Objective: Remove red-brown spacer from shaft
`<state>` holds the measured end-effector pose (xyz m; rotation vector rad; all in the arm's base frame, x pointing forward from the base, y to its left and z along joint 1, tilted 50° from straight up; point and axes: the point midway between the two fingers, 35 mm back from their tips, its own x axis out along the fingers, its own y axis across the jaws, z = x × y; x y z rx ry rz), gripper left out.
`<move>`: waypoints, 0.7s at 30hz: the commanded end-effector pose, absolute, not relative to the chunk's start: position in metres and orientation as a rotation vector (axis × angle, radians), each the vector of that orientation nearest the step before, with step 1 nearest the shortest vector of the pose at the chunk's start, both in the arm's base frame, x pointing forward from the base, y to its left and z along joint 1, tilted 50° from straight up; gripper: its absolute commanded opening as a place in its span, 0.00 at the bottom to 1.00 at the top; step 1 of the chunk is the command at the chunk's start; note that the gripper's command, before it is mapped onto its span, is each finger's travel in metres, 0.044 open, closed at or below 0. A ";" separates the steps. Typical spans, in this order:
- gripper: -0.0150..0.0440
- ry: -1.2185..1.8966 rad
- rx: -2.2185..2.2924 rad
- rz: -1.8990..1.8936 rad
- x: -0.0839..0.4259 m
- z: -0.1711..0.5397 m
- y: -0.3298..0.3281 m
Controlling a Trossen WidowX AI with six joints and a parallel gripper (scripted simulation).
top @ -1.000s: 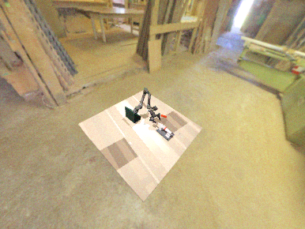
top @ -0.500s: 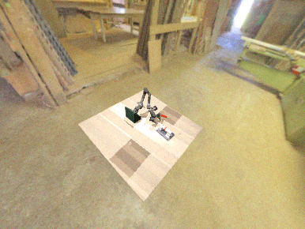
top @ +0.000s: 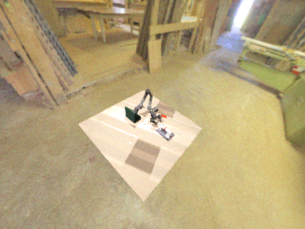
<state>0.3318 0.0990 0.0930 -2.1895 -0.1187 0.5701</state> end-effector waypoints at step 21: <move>1.00 -0.119 -2.192 0.560 0.353 0.085 0.105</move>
